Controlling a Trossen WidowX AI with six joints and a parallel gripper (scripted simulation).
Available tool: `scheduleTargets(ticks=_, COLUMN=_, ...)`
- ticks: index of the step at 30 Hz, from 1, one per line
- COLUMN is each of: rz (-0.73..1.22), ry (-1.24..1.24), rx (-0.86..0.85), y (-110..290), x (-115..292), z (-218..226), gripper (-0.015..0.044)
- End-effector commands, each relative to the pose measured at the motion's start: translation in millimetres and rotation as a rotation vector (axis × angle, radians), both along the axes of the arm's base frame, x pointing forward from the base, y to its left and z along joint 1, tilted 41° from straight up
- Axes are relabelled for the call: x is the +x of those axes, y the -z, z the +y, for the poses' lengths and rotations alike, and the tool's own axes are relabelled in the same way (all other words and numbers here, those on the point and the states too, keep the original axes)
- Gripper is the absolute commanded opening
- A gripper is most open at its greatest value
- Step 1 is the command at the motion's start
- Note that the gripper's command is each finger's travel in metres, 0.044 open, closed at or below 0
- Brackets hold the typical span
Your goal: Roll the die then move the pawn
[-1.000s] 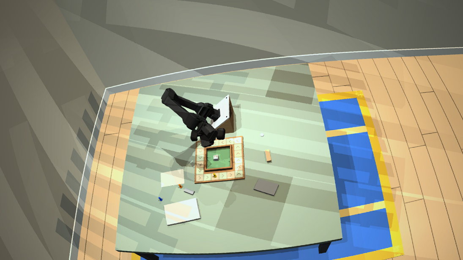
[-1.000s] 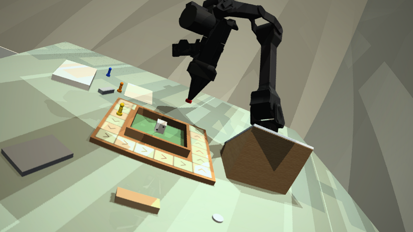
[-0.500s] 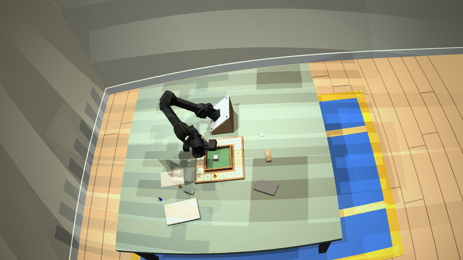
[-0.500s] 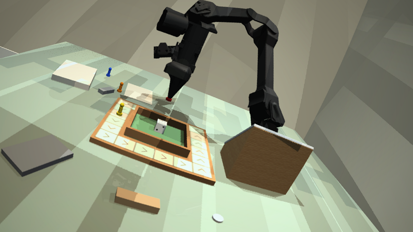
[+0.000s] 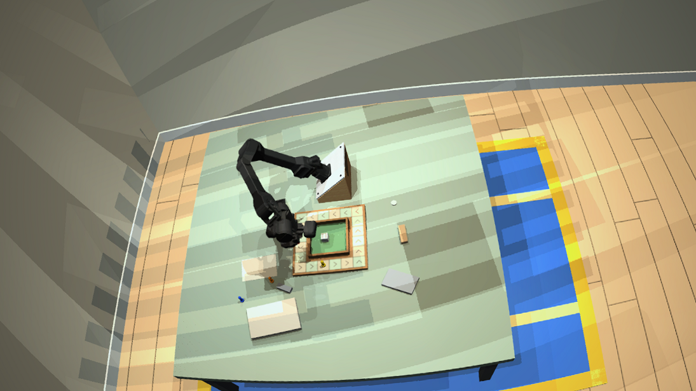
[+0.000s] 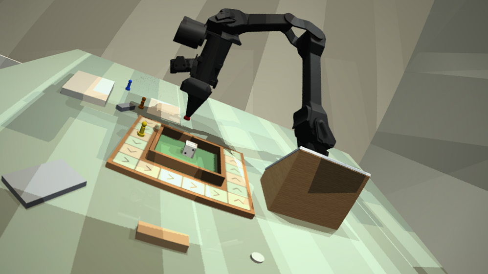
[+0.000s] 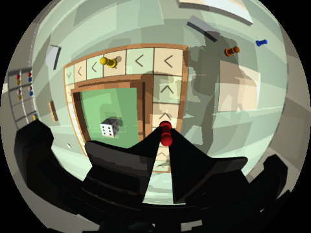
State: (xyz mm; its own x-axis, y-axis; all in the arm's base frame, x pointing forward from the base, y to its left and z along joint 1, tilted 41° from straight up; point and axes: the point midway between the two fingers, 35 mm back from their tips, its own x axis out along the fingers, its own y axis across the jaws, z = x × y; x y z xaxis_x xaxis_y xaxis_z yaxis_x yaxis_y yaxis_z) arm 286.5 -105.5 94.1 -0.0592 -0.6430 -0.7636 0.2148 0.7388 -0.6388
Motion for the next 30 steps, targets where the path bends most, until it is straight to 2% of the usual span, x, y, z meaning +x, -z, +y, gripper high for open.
scheduleTargets(ticks=1, rz=0.011, ry=-0.003, rx=-0.006, y=10.2, x=-2.6, z=-10.1, gripper=0.0000)
scheduleTargets(ticks=20, rz=0.012, ry=-0.003, rx=-0.008, y=33.0, x=-5.3, z=-30.0, gripper=0.0000)
scheduleTargets(ticks=30, rz=0.004, ry=0.002, rx=-0.003, y=28.1, x=-3.2, z=-25.8, gripper=0.0263)
